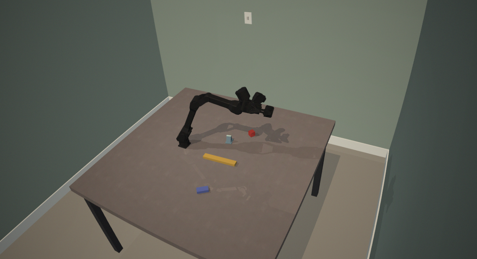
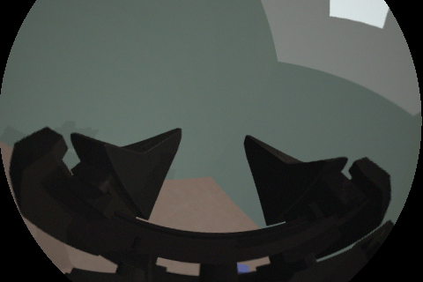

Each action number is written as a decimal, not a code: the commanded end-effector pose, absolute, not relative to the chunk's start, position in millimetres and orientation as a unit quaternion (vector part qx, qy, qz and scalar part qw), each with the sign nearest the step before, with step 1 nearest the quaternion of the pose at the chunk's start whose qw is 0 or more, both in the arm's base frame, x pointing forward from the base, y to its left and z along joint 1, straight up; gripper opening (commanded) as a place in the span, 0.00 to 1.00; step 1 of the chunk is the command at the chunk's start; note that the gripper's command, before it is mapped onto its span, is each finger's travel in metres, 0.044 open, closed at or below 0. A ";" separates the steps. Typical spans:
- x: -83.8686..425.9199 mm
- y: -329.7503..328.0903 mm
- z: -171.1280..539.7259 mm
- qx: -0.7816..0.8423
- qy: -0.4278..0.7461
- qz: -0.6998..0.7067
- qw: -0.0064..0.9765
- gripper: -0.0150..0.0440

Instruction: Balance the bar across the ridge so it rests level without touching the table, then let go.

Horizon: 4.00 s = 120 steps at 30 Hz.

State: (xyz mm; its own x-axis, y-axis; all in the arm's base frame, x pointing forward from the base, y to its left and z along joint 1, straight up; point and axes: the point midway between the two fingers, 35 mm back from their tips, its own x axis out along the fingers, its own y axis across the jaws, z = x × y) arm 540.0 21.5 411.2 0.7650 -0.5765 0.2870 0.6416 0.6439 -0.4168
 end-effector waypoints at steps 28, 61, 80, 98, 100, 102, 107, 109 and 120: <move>530.2 -25.0 244.9 -0.296 0.275 -0.111 0.908 0.79; 331.6 -39.0 122.0 -0.038 0.682 0.020 0.730 0.79; 324.6 -38.2 76.2 -0.025 0.694 0.022 0.719 0.79; 325.4 -38.3 52.9 -0.025 0.694 0.022 0.719 0.79; 325.4 -38.3 50.8 -0.025 0.694 0.022 0.719 0.79; 325.4 -38.3 50.5 -0.025 0.694 0.022 0.719 0.79; 325.4 -38.3 50.5 -0.025 0.694 0.022 0.719 0.79; 325.4 -38.3 50.5 -0.025 0.694 0.022 0.719 0.79; 325.0 -38.9 51.1 -0.028 0.695 0.021 0.718 0.61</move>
